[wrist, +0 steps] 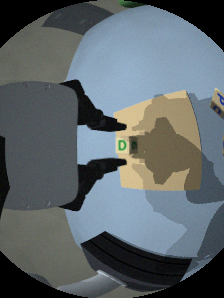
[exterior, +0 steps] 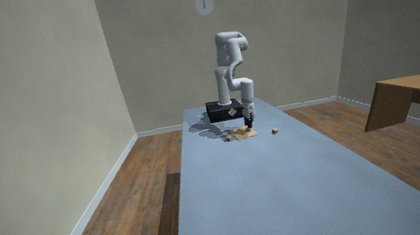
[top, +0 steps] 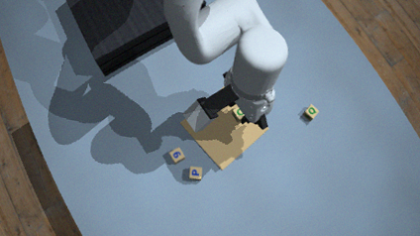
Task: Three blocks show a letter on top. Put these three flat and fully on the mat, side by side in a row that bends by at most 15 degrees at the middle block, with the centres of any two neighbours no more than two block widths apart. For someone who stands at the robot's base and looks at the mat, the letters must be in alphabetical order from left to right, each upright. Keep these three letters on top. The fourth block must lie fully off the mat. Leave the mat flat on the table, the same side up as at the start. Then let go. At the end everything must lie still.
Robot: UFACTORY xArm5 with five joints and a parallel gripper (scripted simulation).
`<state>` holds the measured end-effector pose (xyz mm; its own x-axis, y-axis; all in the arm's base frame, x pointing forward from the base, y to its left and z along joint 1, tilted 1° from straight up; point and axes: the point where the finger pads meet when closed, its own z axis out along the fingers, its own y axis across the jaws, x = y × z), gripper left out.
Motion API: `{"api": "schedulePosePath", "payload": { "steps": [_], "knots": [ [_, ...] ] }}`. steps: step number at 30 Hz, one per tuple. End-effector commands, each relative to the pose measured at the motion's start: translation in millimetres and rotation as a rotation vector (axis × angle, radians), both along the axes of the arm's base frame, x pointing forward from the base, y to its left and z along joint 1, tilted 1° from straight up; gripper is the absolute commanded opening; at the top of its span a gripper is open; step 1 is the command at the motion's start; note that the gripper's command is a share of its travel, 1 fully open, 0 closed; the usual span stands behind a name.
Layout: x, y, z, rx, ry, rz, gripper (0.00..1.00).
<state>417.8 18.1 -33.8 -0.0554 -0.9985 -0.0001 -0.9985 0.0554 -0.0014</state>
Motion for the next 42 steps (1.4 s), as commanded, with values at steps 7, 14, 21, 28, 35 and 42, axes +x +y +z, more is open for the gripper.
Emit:
{"api": "schedulePosePath", "payload": {
  "steps": [7,14,21,28,35,42],
  "knots": [
    [0,-1,44.0,0.0,-0.001,0.0,0.42],
    [0,-1,59.3,0.0,-0.001,0.0,0.42],
    [0,-1,59.5,0.0,-0.001,0.0,1.0],
    [0,-1,59.5,0.0,-0.001,0.0,1.0],
    [0,-1,59.5,0.0,-0.001,0.0,1.0],
    [2,-4,59.3,0.0,-0.001,0.023,1.0]
  ]
}}
